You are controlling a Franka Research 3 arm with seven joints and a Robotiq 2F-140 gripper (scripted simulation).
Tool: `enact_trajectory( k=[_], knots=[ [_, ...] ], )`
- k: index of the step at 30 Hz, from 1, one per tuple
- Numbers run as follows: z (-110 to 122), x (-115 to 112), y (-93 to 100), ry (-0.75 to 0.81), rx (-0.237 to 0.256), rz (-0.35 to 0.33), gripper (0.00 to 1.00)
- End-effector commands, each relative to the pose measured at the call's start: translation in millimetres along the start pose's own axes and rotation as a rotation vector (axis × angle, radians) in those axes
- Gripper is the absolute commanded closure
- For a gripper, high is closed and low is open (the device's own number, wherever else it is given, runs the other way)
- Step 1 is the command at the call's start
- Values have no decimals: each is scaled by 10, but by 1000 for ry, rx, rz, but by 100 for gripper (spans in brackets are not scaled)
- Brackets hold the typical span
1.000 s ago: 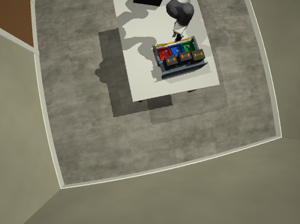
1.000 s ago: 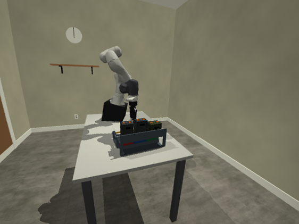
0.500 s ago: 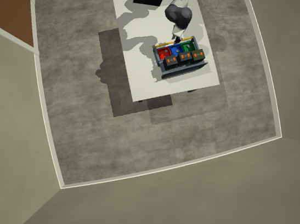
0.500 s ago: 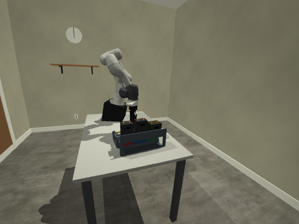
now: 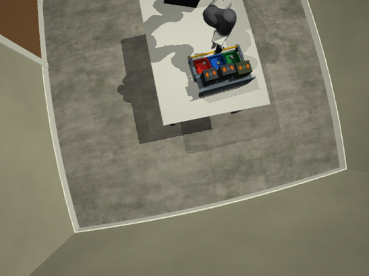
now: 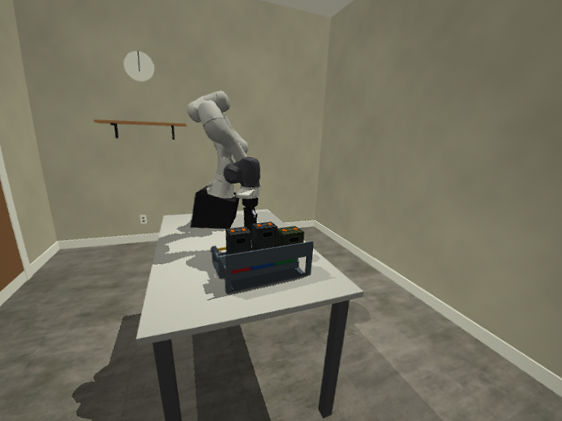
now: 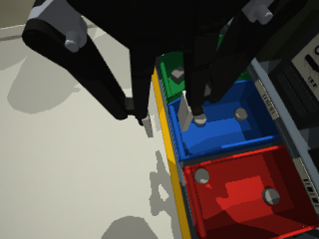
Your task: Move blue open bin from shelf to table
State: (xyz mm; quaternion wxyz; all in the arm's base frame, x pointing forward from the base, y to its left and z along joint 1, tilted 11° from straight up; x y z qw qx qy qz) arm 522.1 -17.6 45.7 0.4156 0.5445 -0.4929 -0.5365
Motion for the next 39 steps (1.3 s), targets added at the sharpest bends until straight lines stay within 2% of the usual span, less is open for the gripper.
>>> enact_trajectory(
  k=[1, 39],
  knots=[
    [-3, -7, 12, -8, 2, -2, 72],
    [18, -12, 82, -7, 3, -2, 72]
  ],
)
Point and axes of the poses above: the point where the finger pads meet when closed, its own y axis back along the fingers, its own z axis across the jaws, x = y × z, the point moved 10 cm from there along y, back along the fingers, and after that the axes turned 1 degree about -y, right-handed, at the moved point
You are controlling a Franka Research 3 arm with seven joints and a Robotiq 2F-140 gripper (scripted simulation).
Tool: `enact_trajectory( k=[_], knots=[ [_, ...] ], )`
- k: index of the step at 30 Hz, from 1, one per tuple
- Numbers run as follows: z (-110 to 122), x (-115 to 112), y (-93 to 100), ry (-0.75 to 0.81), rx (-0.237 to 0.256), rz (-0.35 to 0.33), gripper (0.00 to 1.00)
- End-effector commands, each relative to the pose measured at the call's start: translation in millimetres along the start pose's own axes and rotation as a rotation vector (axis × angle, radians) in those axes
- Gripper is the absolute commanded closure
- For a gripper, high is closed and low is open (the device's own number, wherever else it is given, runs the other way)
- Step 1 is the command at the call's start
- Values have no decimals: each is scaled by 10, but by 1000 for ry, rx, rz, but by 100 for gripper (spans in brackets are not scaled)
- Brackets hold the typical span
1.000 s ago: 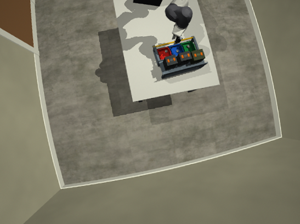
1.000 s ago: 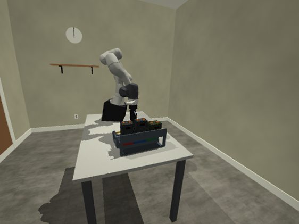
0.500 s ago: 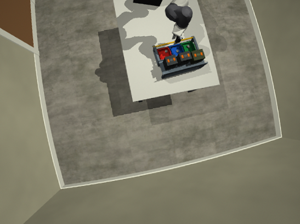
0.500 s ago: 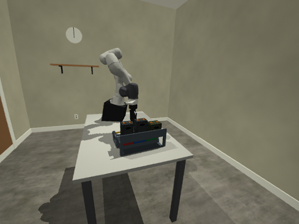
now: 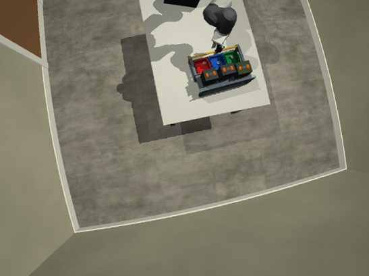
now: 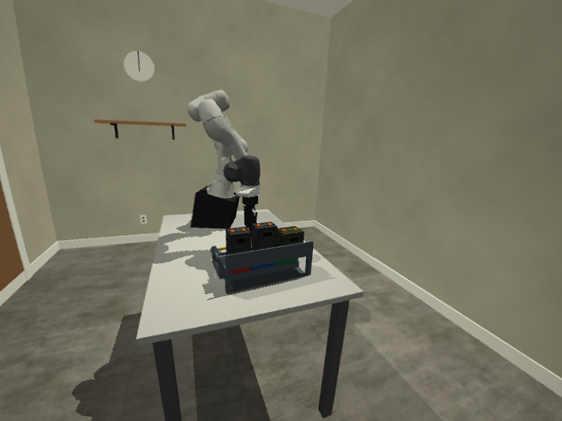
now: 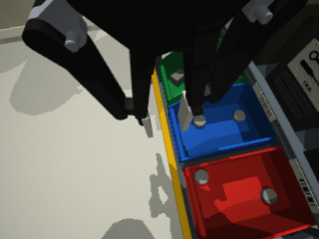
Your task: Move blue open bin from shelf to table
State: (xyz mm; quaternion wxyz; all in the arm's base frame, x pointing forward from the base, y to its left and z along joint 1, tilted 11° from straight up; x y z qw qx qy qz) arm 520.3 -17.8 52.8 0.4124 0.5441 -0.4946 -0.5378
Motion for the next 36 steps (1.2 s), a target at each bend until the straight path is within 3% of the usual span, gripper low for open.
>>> enact_trajectory(
  k=[1, 14, 19, 31, 36],
  knots=[
    [8, -3, 14, -1, -2, 1, 72],
    [11, -4, 17, -1, -2, 1, 72],
    [5, -1, -89, -1, -2, 1, 72],
    [5, -1, -89, -1, -2, 1, 72],
    [7, -1, -186, -1, -2, 1, 72]
  ],
)
Point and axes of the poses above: the point where the finger pads meet when closed, its own y axis back along the fingers, its own z axis across the jaws, x = y × z, the point moved 10 cm from there along y, back along the fingers, and after that the axes turned 1 degree about -y, right-handed, at the moved point
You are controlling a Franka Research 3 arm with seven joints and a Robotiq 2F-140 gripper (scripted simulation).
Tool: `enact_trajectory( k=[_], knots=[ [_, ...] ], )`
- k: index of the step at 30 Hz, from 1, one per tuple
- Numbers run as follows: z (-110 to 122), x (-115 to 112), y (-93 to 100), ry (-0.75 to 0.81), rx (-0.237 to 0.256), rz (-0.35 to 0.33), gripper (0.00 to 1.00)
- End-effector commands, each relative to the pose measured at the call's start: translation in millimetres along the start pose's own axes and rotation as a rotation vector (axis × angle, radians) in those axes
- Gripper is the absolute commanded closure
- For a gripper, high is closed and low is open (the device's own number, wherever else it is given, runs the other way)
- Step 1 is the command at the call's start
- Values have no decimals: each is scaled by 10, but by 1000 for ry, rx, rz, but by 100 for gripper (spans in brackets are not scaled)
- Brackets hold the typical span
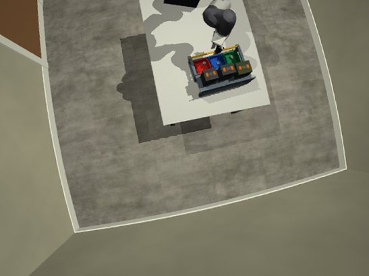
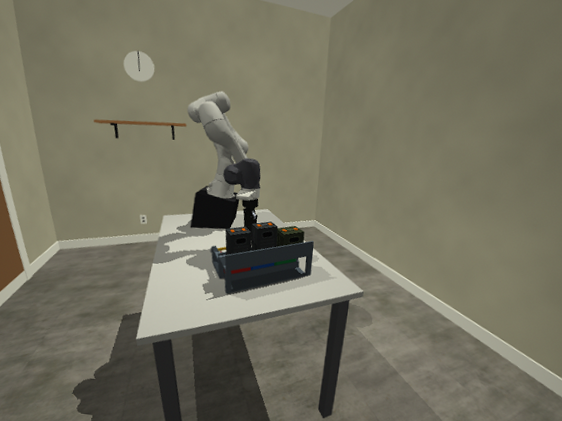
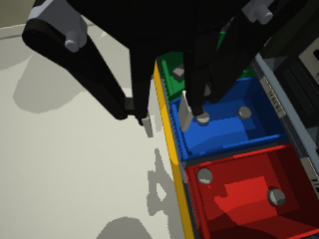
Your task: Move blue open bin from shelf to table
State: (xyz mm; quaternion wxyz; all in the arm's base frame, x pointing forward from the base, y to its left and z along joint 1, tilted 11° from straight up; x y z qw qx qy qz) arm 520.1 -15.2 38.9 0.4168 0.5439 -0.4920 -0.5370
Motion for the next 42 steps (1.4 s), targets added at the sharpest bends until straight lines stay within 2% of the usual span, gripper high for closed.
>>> enact_trajectory(
  k=[1, 42],
  knots=[
    [-9, 0, -46, -9, 5, -2, 72],
    [-19, 3, -60, -9, 5, -2, 72]
  ],
)
Point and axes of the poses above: the point where the finger pads meet when closed, its own y axis back along the fingers, its own z axis across the jaws, x = y × z, the point moved 10 cm from there along y, back along the fingers, and after that the axes turned 1 degree about -y, right-handed, at the moved point
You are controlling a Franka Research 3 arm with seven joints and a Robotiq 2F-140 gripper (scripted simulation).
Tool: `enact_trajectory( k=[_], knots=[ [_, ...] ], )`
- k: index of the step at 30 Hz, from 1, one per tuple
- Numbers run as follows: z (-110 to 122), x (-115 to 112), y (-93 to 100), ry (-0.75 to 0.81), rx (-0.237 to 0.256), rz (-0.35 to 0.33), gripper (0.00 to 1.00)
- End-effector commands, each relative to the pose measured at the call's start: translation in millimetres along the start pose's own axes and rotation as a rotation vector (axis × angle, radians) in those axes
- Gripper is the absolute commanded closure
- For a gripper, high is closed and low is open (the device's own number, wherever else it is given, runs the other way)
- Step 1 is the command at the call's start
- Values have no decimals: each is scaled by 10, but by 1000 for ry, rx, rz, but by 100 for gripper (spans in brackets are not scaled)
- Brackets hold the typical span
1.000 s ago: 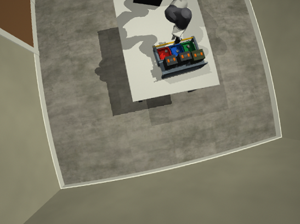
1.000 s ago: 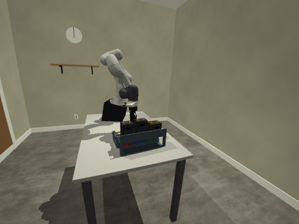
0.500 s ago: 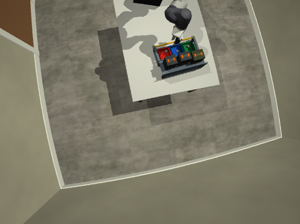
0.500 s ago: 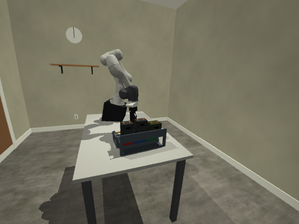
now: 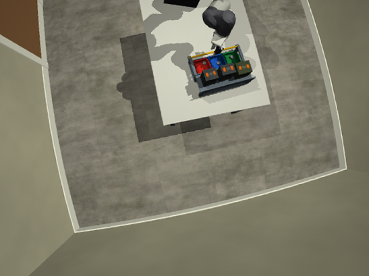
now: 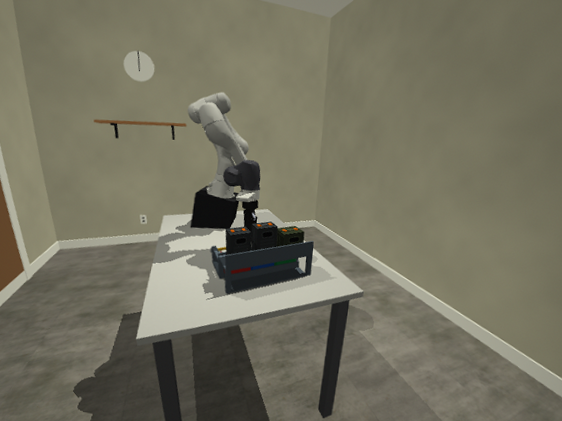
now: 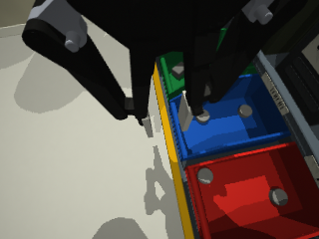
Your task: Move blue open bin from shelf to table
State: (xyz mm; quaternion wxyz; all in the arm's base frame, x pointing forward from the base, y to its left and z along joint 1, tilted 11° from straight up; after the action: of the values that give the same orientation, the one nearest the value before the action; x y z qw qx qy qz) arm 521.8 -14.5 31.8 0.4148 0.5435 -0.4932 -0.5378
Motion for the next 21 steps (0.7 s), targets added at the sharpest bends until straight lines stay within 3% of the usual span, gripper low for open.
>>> enact_trajectory(
  k=[1, 21],
  knots=[
    [-7, -1, 12, -4, 3, -1, 72],
    [-6, -4, 28, -4, 3, -1, 72]
  ],
)
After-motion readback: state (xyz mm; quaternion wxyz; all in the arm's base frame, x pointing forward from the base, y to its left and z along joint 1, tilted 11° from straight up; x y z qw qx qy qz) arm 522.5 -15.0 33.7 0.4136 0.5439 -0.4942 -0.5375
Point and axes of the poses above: the point where the finger pads meet when closed, its own y axis back along the fingers, its own z axis across the jaws, x = y × z, the point moved 10 cm from there along y, back along the fingers, and after that the axes turned 1 degree about -y, right-handed, at the moved point
